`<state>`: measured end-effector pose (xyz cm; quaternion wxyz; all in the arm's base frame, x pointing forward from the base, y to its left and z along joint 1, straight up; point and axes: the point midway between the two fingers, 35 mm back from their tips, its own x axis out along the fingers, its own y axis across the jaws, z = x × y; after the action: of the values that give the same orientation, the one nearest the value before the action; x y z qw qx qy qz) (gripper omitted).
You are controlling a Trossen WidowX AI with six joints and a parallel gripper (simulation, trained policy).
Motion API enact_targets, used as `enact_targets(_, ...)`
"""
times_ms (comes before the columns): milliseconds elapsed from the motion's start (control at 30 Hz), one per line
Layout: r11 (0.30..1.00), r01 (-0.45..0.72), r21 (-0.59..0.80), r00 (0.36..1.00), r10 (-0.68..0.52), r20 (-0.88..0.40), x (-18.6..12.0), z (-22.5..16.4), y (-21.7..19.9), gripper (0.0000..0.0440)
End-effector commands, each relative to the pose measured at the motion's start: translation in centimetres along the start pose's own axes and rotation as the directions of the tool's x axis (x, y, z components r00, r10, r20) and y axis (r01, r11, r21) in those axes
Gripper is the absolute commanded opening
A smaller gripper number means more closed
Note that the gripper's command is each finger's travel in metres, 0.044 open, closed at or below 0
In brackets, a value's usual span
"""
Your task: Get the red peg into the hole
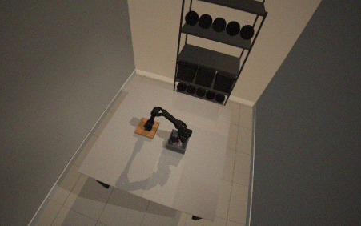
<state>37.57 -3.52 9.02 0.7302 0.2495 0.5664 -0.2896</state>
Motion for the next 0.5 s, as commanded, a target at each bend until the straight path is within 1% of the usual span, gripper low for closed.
enact_targets(0,1.000,-0.019,-0.006,1.000,0.019,-0.018,-0.3,0.6,0.8,0.0378)
enact_targets(67,0.999,-0.033,-0.006,0.999,0.033,-0.029,-0.6,0.9,1.3,0.0431)
enact_targets(100,0.999,-0.040,-0.005,0.999,0.040,-0.034,-0.7,1.1,1.6,0.0440)
enact_targets(467,0.991,-0.134,-0.028,0.989,0.132,-0.069,-3.0,2.6,5.2,0.0440)
